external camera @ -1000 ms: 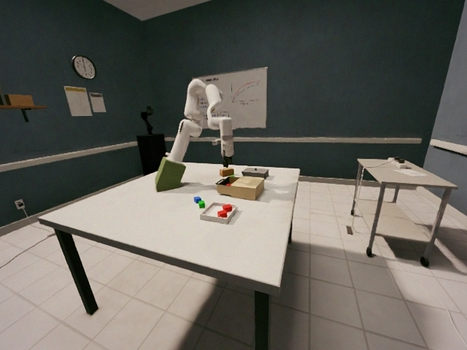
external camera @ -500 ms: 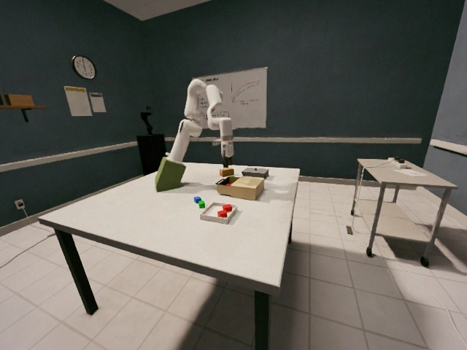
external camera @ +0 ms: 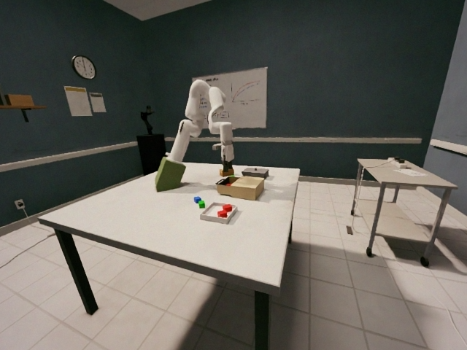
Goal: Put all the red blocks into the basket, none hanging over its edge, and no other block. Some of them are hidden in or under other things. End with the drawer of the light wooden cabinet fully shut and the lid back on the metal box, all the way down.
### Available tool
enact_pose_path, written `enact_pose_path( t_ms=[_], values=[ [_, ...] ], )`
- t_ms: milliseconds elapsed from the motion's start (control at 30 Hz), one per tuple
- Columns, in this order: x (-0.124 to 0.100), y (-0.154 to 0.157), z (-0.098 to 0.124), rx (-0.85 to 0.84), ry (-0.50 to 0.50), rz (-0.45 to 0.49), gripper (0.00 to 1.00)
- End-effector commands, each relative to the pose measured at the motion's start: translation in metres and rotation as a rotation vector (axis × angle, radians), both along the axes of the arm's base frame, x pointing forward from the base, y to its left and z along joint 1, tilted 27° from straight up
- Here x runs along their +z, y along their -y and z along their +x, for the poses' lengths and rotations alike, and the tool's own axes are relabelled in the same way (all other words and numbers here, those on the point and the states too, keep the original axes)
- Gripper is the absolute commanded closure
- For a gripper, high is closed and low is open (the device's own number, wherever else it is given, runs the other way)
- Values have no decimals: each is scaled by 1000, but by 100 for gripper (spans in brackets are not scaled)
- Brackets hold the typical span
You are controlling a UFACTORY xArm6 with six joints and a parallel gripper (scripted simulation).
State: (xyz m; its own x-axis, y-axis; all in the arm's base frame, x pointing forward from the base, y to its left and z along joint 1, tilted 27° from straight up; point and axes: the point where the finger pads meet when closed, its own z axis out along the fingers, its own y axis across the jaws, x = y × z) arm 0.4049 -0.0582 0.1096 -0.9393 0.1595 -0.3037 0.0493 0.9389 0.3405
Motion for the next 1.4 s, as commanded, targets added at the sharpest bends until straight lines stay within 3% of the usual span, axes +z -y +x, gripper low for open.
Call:
enact_pose_path(
  t_ms=[0, 633, 1367],
  values=[
    [-16, -5, 9, 0, 6, 0, 31],
    [-61, -20, 26, 0, 6, 0, 31],
    [-73, -24, 31, -1, 6, 0, 31]
  ],
)
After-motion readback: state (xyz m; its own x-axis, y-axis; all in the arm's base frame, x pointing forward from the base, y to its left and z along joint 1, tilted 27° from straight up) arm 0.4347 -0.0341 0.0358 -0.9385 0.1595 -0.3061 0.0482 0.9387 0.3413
